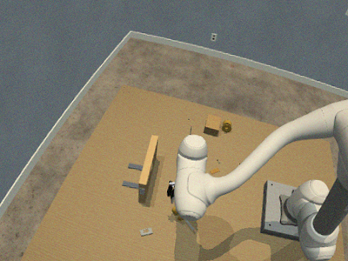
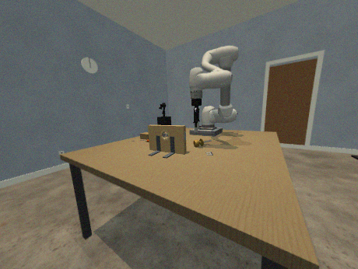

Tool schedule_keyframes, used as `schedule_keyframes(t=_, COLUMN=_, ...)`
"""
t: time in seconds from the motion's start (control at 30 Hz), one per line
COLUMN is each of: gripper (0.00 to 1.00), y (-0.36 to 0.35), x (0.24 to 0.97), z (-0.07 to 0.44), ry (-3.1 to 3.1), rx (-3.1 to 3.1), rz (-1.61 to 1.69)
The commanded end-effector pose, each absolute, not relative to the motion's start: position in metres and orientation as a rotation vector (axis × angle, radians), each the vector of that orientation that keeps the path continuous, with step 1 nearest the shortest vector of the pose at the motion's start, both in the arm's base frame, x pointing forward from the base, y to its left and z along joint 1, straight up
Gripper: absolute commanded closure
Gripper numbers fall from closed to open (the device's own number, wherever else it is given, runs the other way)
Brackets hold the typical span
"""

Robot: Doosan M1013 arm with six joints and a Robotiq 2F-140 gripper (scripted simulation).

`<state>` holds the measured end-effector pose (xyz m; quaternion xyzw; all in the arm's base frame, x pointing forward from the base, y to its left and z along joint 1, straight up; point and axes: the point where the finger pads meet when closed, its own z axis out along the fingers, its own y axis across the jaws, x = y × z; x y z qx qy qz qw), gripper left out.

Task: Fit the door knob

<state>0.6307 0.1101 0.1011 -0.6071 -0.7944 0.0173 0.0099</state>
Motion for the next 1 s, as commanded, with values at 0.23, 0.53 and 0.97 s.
schedule_keyframes(t=0.23, gripper=0.43, y=0.111, x=0.631, z=0.093, ry=-2.571, rx=-1.762, rz=0.068)
schedule_keyframes(t=0.53, gripper=0.43, y=0.111, x=0.632, z=0.088, ry=-2.681, rx=-1.577, rz=0.087)
schedule_keyframes(t=0.97, gripper=0.43, y=0.112, x=0.633, z=0.079, ry=-2.771, rx=-1.401, rz=0.104)
